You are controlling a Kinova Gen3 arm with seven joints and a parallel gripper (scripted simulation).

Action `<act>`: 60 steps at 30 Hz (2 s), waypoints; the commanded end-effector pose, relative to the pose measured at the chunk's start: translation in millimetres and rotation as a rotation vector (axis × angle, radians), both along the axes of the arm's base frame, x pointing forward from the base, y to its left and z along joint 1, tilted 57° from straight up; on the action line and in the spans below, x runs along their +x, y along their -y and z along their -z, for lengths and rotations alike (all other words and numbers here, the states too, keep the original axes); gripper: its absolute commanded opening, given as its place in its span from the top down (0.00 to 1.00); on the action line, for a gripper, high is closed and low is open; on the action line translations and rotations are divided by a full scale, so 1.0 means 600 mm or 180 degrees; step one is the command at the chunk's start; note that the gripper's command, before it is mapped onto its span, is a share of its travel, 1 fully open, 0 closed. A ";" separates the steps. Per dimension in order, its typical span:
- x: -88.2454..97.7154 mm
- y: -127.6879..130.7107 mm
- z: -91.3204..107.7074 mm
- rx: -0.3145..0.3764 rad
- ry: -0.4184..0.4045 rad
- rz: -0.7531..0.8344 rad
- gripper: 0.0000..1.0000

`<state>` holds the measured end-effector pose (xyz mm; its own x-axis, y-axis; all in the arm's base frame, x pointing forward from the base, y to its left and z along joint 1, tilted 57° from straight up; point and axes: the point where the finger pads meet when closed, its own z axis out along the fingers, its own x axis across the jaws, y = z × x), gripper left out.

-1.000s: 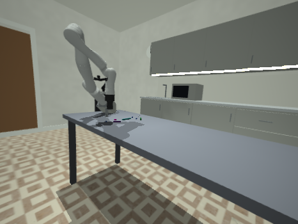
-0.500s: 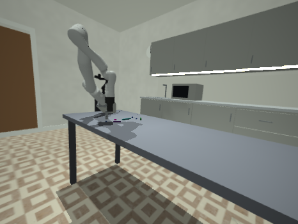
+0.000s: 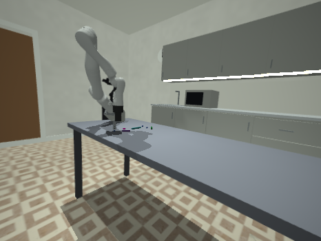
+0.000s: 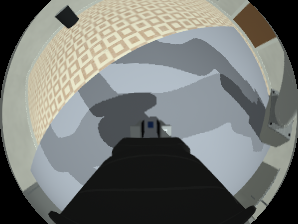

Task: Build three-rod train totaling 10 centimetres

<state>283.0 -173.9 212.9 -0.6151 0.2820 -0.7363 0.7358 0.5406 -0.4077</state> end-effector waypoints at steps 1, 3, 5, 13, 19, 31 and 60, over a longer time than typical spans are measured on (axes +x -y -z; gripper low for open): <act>-0.001 0.001 0.000 -0.0007 -0.0003 0.0005 0.46; -0.001 0.001 0.000 -0.0007 -0.0003 0.0005 0.46; -0.001 0.001 0.000 -0.0007 -0.0003 0.0005 0.46; -0.001 0.001 0.000 -0.0007 -0.0003 0.0005 0.46; -0.001 0.001 0.000 -0.0007 -0.0003 0.0005 0.46; -0.001 0.001 0.000 -0.0007 -0.0003 0.0005 0.46; 0.005 0.017 0.011 -0.0007 -0.0003 0.0005 0.46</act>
